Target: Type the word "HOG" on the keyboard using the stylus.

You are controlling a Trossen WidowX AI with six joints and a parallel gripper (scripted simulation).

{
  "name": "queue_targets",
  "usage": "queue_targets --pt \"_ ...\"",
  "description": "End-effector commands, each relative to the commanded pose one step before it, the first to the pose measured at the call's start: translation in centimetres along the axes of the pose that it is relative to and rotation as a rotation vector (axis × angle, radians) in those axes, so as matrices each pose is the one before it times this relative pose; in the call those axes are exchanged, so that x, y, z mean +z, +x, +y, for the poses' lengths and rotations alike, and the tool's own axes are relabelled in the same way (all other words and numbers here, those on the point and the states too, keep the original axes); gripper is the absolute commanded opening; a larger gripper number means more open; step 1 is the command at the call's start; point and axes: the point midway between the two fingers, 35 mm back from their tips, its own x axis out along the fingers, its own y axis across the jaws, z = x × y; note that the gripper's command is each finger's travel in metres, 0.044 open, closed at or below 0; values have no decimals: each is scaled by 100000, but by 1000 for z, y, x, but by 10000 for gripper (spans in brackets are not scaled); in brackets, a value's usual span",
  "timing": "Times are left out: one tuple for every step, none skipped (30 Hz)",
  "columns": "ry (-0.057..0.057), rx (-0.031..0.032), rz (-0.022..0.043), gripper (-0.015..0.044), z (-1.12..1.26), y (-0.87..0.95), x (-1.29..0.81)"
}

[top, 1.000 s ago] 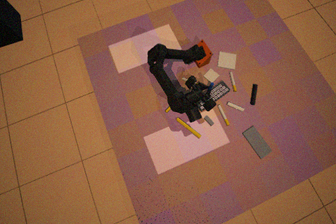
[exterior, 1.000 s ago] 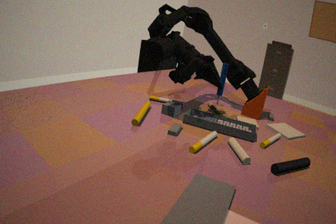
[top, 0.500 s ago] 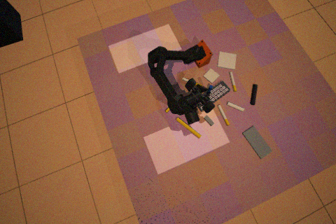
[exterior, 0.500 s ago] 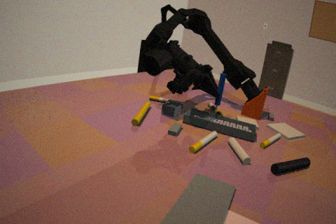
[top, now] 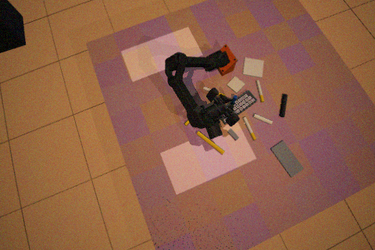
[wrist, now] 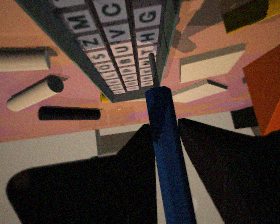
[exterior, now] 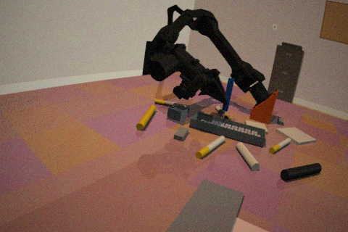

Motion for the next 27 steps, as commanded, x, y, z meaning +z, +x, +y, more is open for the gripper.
queue_targets --pt "-276 -230 -391 81 -33 150 247" --pt "0 0 -3 81 0 27 46" --pt "0 0 -3 81 0 24 42" --pt "0 0 -3 81 0 26 45" --pt "0 0 -3 81 0 24 41" --pt "0 0 -3 81 0 26 45" --pt "0 0 -3 81 0 24 41" --pt "0 -1 -3 81 0 26 45" --pt "0 0 -3 81 0 24 41" --pt "0 -1 -3 81 0 26 45" --pt "0 0 -1 81 0 11 18" --pt "0 0 0 81 0 0 0" --pt "0 0 0 81 0 0 0" --pt "0 0 -1 81 0 11 19" --pt "0 0 -2 81 0 14 24" --pt "0 0 -2 81 0 17 29" --pt "0 0 -2 81 0 20 35" --pt "0 -1 -3 81 0 27 45" --pt "0 0 -1 81 0 12 20" --pt "0 0 -2 81 0 18 30" --pt "0 0 -3 81 0 23 39" --pt "0 0 -3 81 0 23 40" --pt "0 -1 -3 81 0 27 46" --pt "0 0 -3 81 0 22 37" --pt "0 0 -2 81 0 20 35" --pt "0 0 -2 81 0 20 34" --pt "0 0 -2 81 0 20 34"
